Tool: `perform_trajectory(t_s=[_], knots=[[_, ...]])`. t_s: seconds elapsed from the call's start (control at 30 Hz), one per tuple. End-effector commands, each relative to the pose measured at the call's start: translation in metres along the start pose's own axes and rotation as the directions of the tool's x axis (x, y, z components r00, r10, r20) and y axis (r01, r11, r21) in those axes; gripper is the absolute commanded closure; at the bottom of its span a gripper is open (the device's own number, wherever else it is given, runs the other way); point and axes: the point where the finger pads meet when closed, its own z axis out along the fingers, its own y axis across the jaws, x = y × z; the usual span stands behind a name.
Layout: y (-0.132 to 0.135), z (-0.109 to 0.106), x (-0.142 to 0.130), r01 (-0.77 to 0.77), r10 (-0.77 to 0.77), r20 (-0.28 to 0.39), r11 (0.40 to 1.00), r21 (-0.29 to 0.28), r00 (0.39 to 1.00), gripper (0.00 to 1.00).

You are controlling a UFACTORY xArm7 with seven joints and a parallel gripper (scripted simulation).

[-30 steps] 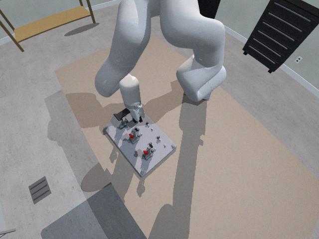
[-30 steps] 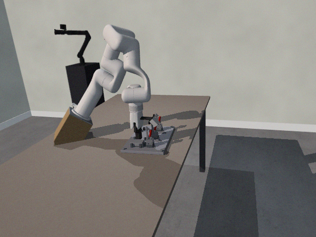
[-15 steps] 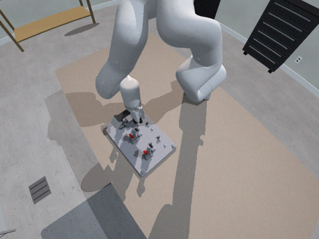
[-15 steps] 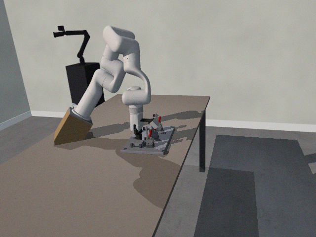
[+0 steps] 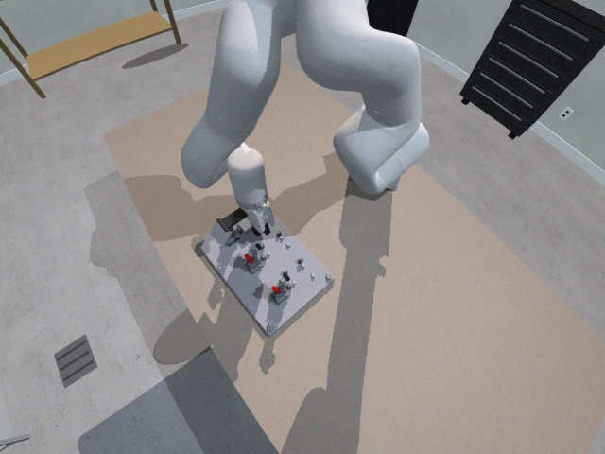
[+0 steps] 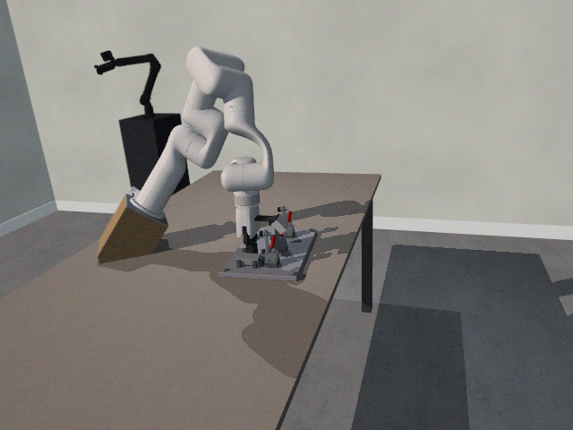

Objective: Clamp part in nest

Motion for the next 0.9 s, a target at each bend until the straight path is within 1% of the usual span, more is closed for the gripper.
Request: perform_trajectory(t_s=[0.0,0.87], knots=[[0.0012,0.0005,0.0006,-0.001,0.001,-0.001,1.000,-0.002,1.000,1.00],[0.0020,0.0032,0.0008,-0.001,0.001,-0.001,1.000,-0.002,1.000,1.00]])
